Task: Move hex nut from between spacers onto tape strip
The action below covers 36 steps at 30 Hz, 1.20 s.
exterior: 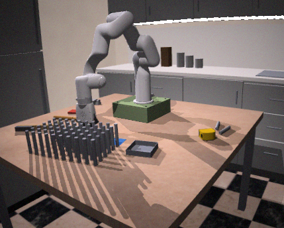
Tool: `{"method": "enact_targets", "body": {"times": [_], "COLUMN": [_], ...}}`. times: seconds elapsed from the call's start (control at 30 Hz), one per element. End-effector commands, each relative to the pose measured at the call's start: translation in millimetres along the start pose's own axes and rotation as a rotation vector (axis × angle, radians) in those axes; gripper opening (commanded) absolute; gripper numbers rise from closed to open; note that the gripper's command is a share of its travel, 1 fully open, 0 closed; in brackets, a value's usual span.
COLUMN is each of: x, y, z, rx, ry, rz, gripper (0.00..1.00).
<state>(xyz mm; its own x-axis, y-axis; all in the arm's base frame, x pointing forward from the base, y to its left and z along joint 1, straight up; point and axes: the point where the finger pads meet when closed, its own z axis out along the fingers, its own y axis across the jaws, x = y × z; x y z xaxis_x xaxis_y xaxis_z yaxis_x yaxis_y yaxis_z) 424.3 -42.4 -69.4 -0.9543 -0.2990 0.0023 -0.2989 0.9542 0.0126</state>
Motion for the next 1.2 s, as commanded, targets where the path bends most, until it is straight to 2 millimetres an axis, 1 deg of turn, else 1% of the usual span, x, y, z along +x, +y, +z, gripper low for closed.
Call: {"method": "enact_targets", "body": {"times": [0.0,0.57,0.8,1.07,1.17], "x": [-1,6,14,29,31], "y": [-1,-1,-1,-1,-1], "z": [-1,-1,-1,-1,-1], "rx": [0.002,0.001,0.001,0.001,0.001], "ry": [-0.004,-0.004,-0.004,-0.004,-0.004], "rz": [0.000,0.000,0.000,0.000,0.000], "gripper": [0.00,0.00,0.00,0.00,0.00]}}
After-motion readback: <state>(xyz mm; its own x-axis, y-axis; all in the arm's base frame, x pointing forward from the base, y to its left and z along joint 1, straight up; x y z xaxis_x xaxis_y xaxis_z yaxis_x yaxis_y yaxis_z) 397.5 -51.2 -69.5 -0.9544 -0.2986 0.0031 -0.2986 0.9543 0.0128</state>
